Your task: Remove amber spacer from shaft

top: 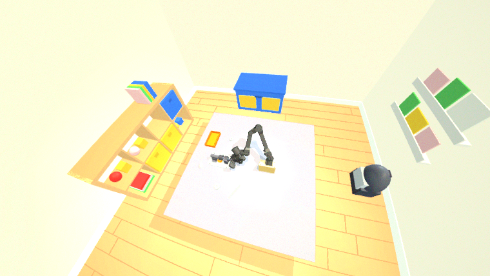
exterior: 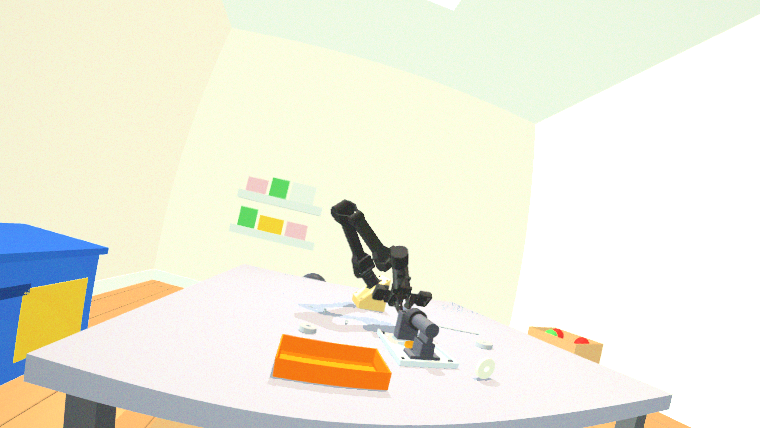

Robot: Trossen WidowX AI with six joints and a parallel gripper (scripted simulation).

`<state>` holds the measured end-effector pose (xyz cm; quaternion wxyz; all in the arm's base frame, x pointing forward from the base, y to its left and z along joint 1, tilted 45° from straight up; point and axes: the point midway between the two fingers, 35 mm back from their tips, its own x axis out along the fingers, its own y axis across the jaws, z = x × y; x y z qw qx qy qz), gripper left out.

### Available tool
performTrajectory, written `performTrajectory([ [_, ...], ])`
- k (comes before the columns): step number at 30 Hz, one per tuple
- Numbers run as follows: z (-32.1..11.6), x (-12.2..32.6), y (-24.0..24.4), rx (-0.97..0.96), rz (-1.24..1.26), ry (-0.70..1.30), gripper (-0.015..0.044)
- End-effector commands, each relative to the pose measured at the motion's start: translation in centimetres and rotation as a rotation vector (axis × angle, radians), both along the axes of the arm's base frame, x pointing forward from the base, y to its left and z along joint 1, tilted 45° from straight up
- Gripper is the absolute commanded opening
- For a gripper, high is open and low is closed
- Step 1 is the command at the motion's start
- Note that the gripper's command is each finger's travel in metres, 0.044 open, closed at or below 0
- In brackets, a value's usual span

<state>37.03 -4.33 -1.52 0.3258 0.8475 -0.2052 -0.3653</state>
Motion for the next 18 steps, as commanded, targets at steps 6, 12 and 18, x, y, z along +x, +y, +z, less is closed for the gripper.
performTrajectory([
  [6,0.18,0.64,-0.13,0.000,0.001,-0.006,0.0000],
  [12,0.10,0.33,-0.05,-0.001,0.000,-0.002,0.0000],
  [18,0.14,0.47,-0.08,0.000,0.001,-0.005,0.0000],
])
